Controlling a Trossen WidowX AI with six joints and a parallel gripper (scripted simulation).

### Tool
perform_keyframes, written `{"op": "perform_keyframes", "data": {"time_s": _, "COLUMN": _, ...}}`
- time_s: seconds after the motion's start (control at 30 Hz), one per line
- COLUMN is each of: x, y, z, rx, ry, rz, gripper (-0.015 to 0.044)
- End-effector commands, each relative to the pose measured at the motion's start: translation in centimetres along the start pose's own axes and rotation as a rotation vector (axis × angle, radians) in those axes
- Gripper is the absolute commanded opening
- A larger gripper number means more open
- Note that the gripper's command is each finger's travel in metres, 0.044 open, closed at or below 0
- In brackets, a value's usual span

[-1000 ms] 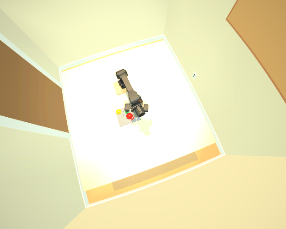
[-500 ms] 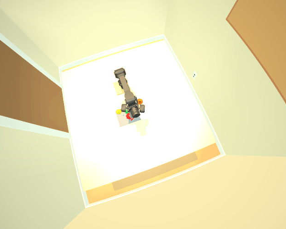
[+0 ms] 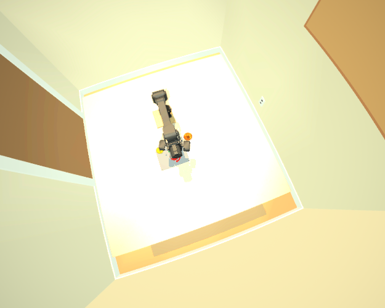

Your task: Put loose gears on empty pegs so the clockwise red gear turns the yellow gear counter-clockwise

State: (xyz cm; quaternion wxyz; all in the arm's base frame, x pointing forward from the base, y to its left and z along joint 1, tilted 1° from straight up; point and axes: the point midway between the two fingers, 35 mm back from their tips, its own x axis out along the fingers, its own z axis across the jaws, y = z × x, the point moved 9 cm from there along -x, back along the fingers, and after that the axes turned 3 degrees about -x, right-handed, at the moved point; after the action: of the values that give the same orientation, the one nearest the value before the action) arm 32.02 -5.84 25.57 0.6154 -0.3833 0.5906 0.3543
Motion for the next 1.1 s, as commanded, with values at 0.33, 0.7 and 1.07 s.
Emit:
{"op": "perform_keyframes", "data": {"time_s": 0.33, "x": 1.2, "y": 0.7, "z": -2.5, "rx": -0.002, "ry": 0.0, "rz": 0.006, "gripper": 0.0}}
{"op": "perform_keyframes", "data": {"time_s": 0.7, "x": 2.1, "y": 1.4, "z": -4.4, "rx": -0.002, "ry": 0.003, "rz": 0.008, "gripper": 0.0}}
{"op": "perform_keyframes", "data": {"time_s": 1.07, "x": 3.1, "y": 2.3, "z": -6.2, "rx": -0.002, "ry": 0.005, "rz": 0.011, "gripper": 0.0}}
